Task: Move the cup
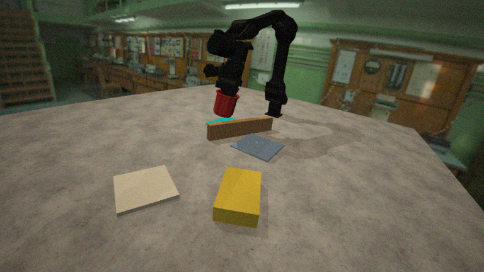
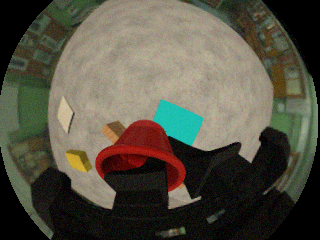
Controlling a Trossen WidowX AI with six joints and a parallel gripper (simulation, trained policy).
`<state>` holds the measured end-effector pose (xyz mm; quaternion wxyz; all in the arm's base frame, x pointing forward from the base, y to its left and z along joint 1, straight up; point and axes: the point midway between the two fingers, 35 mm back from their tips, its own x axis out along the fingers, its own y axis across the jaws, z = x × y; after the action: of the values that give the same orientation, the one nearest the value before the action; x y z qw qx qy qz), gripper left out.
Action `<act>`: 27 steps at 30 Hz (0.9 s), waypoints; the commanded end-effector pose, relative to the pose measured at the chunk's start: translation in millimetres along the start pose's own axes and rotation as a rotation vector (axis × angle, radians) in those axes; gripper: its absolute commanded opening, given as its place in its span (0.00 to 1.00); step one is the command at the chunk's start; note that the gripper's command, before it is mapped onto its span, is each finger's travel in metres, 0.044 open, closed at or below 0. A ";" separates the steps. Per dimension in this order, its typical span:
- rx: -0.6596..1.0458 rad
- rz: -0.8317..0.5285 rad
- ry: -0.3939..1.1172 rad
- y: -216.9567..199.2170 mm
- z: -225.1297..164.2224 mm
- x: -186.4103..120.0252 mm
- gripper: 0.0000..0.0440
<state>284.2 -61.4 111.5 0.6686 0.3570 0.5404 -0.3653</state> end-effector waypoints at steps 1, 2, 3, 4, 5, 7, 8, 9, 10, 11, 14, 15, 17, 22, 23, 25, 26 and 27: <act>0.005 -0.001 -0.008 -6.8 0.3 6.2 0.00; 0.008 -0.002 -0.008 -8.8 -0.1 8.5 0.00; 0.011 -0.004 -0.008 -10.8 -0.7 10.8 0.00; 0.014 -0.005 -0.007 -12.9 -1.4 13.1 0.00; 0.017 -0.007 -0.007 -15.0 -2.2 15.4 0.00; 0.022 -0.010 -0.005 -19.2 -4.1 19.9 0.00; 0.025 -0.012 -0.005 -21.3 -5.3 22.2 0.00; 0.027 -0.014 -0.004 -23.4 -6.4 24.3 0.01; 0.030 -0.016 -0.003 -25.5 -7.6 26.5 0.01; 0.033 -0.019 -0.002 -27.7 -8.9 28.6 0.01; 0.041 -0.028 0.002 -34.4 -12.5 34.4 0.02; 0.044 -0.031 0.003 -36.7 -13.6 36.1 0.02; 0.051 -0.033 0.002 -40.2 -14.4 39.1 0.05; 0.072 -0.009 -0.019 -42.8 -10.5 41.7 0.21; 0.078 0.002 -0.027 -42.0 -8.5 40.6 0.27; 0.088 0.025 -0.039 -40.7 -6.1 37.9 0.37; 0.090 0.033 -0.041 -40.6 -6.5 37.0 0.37; 0.090 0.041 -0.043 -40.5 -6.8 35.9 0.37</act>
<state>250.7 -79.2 69.1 0.6652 0.3826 0.5097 -0.3890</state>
